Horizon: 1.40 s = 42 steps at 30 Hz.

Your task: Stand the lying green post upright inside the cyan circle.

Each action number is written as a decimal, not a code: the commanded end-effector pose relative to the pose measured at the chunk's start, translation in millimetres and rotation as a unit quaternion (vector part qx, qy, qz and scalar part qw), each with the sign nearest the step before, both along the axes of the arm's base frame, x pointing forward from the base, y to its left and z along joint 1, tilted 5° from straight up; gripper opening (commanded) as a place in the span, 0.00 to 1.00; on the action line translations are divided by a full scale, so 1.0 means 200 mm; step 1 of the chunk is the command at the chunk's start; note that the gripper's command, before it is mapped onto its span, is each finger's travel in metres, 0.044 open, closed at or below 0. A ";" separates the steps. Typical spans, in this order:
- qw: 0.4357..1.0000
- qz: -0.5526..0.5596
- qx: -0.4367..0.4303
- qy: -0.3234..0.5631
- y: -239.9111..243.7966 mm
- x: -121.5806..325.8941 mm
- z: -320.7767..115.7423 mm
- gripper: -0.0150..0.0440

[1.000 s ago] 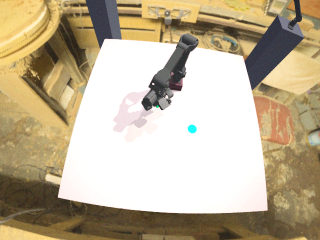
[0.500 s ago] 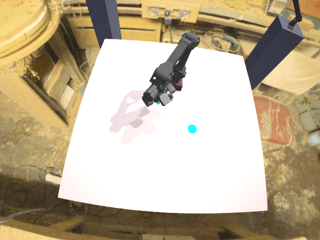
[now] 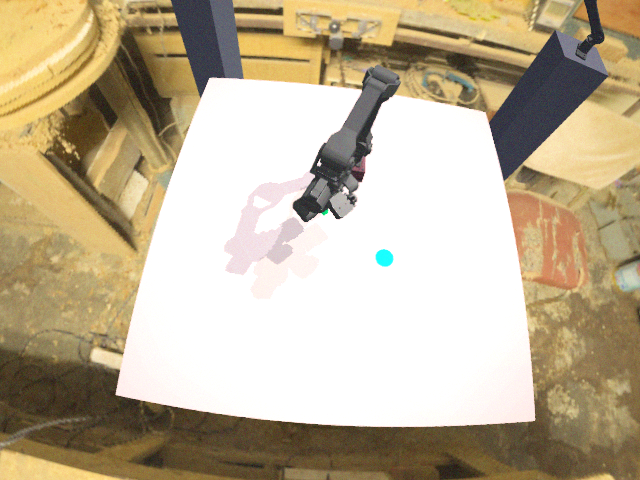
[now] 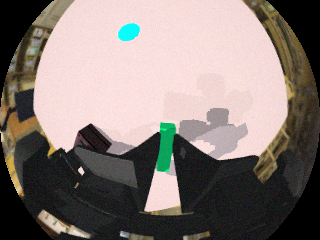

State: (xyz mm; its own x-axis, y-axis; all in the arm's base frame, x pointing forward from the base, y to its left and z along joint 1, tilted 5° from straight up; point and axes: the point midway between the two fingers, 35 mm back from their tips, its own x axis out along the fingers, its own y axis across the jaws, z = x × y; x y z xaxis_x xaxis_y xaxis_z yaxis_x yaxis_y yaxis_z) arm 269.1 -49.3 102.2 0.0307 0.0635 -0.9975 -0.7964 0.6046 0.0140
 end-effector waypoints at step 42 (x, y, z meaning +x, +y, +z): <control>0.994 0.111 -0.008 -0.008 0.54 0.19 0.10 0.29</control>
